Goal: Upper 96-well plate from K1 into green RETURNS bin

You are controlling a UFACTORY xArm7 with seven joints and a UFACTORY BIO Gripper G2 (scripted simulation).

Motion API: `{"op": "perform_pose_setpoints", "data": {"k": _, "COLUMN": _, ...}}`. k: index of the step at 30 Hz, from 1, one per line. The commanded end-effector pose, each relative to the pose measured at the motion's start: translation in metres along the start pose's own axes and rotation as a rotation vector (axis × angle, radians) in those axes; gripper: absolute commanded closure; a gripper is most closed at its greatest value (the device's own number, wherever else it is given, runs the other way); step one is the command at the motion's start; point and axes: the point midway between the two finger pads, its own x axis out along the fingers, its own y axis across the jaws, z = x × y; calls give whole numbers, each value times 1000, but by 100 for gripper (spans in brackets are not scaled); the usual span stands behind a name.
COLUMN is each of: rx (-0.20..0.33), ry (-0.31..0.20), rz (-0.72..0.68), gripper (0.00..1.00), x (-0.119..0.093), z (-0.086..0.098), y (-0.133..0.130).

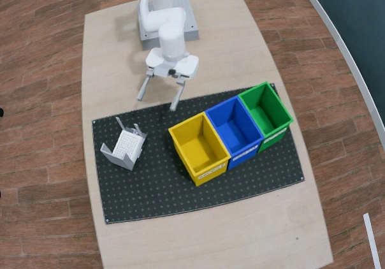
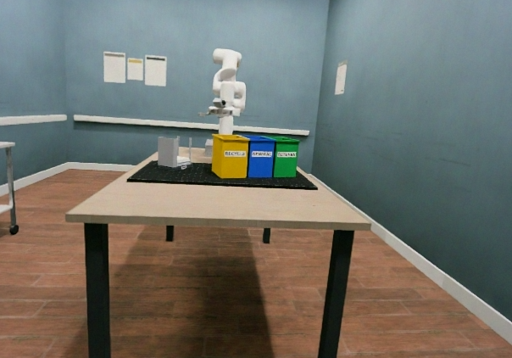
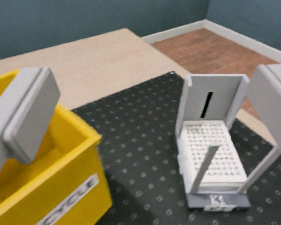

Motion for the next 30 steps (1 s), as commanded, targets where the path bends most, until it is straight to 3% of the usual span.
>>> {"op": "perform_pose_setpoints", "data": {"k": 1, "rx": 0, "ry": -2, "rz": -11, "gripper": 63, "x": 14, "z": -3, "y": -13}}
{"op": "perform_pose_setpoints", "data": {"k": 30, "rx": 0, "ry": -3, "rz": -11, "gripper": 63, "x": 97, "z": -30, "y": -102}}
